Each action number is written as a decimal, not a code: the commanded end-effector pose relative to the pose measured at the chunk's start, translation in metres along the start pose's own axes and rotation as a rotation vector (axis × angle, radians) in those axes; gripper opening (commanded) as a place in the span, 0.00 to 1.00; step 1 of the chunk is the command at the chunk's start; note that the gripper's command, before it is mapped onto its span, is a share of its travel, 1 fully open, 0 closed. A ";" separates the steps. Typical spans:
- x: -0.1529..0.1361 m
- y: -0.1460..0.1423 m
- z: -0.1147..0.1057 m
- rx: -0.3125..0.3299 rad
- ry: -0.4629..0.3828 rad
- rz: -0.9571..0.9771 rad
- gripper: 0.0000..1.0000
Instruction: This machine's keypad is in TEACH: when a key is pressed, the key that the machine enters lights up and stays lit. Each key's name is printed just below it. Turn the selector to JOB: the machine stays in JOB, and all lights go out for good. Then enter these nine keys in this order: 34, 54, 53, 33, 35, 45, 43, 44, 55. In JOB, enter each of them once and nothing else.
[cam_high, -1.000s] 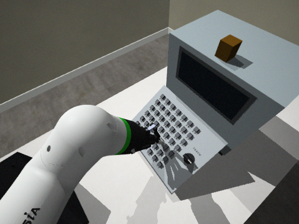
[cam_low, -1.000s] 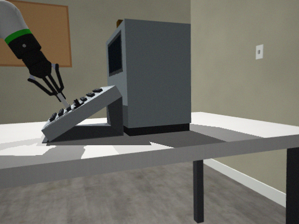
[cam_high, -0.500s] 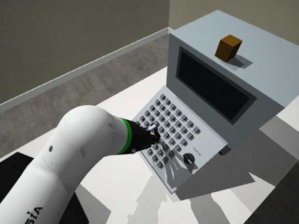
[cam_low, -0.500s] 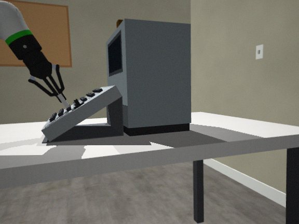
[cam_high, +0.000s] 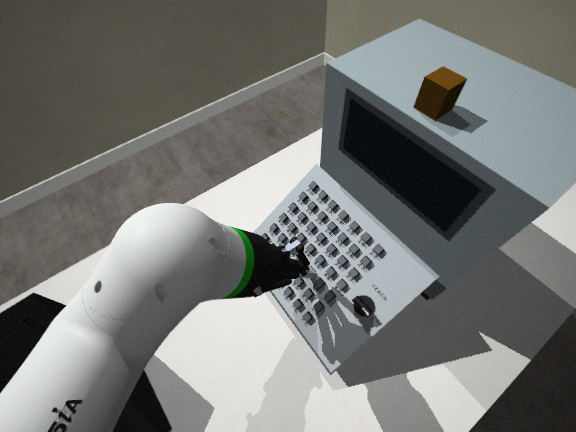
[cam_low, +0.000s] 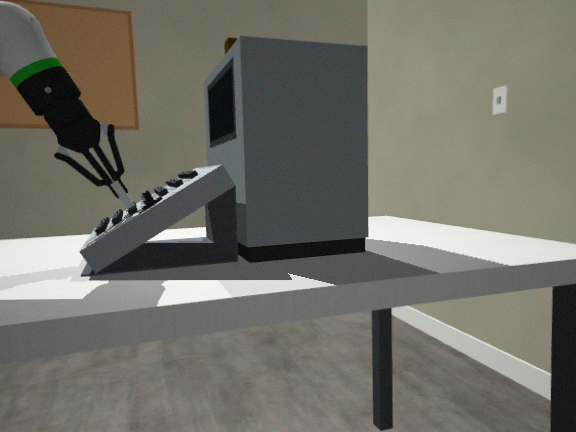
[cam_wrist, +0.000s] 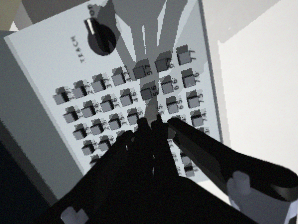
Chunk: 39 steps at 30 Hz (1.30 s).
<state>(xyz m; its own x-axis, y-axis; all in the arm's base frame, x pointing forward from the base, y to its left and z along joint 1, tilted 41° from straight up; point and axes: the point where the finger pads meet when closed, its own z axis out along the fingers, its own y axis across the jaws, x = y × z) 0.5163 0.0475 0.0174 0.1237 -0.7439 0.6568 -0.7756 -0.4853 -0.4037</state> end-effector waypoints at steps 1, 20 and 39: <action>0.000 0.000 0.000 0.000 0.000 0.000 0.00; 0.000 0.000 -0.008 0.000 0.000 0.000 0.00; 0.000 0.000 -0.035 0.000 0.000 0.000 0.00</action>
<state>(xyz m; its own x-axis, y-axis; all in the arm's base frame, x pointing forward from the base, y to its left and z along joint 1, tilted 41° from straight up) 0.4966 0.0619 0.0376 0.1233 -0.7439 0.6568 -0.7761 -0.4848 -0.4033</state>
